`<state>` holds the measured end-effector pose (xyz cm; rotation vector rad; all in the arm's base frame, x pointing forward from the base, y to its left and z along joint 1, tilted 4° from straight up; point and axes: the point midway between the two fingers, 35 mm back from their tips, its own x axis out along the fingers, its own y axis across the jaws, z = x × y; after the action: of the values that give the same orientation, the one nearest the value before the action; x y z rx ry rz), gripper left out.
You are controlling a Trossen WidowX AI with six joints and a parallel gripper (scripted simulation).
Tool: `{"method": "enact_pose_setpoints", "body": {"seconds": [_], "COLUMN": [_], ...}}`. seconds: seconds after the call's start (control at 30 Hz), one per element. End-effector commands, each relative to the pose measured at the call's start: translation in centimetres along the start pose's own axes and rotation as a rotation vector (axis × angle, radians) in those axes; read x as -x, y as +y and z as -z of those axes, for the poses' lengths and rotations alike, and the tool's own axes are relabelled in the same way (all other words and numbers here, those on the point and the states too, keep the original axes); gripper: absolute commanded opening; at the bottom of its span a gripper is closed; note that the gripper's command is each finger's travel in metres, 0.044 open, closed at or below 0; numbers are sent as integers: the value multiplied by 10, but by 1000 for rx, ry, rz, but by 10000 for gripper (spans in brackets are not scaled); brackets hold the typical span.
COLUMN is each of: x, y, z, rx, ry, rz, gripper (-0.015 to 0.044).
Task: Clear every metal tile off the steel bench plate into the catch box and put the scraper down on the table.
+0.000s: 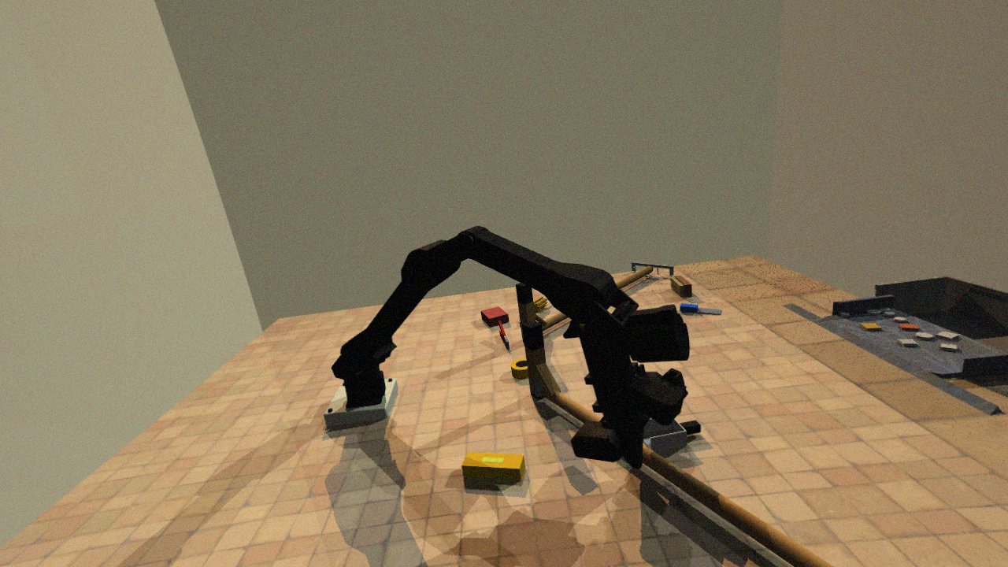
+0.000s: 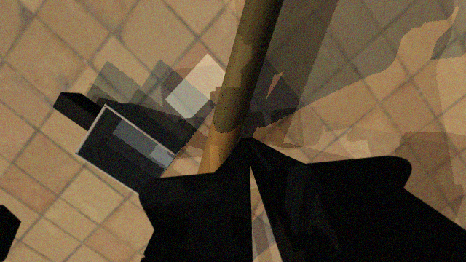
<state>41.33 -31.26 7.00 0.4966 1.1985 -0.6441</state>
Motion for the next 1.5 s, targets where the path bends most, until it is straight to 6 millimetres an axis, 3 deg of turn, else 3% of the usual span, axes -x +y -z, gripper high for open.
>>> {"method": "enact_pose_setpoints", "body": {"seconds": [0.0,1.33,1.47], "x": [0,-5,7], "y": [6,42,36], "z": [-4,-17,-19], "rx": [-2,-2,-4], "ry": [-8,-10,-19], "rz": [-1,-4,-3], "gripper": [0,0,0]}}
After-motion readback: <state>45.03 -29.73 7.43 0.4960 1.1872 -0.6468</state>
